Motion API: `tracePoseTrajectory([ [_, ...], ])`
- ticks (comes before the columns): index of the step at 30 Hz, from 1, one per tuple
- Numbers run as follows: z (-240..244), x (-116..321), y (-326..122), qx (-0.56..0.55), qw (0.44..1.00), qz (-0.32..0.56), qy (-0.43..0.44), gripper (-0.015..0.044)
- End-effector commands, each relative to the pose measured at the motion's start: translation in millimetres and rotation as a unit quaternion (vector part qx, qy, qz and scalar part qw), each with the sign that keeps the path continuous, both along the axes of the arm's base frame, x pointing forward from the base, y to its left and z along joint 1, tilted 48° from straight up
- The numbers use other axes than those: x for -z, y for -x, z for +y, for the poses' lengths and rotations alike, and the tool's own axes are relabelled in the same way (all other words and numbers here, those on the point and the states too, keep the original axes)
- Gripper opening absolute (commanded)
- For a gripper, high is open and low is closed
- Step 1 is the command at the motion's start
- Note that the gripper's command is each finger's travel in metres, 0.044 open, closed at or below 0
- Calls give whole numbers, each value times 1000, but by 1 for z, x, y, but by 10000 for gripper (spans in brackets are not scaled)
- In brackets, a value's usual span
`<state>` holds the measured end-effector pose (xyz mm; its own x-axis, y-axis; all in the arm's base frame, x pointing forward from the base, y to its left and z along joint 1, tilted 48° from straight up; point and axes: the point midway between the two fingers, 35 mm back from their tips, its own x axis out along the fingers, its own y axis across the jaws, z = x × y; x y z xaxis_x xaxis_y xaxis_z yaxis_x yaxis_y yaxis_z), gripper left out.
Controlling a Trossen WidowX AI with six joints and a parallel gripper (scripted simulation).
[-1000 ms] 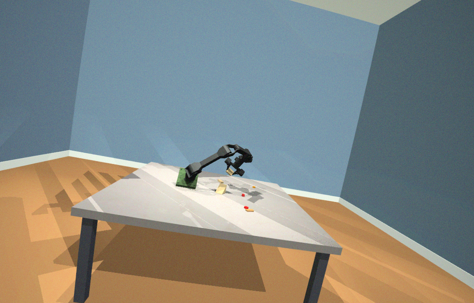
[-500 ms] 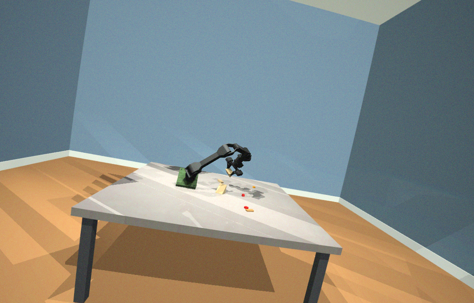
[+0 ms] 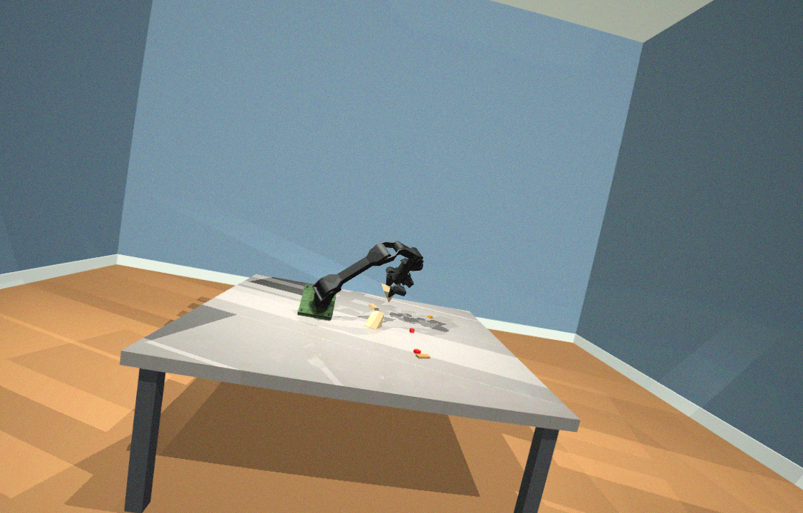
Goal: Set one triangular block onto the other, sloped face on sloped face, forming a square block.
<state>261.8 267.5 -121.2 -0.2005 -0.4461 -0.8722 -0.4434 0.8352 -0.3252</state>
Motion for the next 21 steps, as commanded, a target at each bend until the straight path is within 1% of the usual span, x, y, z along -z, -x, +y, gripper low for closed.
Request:
tracePoseTrajectory([
  [1, 3, -1, 0, 46, 998, -36, 18, 0],
  [11, 4, 0, 1, 170, 975, -131, 65, 0],
  [21, 5, 0, 2, 288, 925, -228, 101, 0],
])
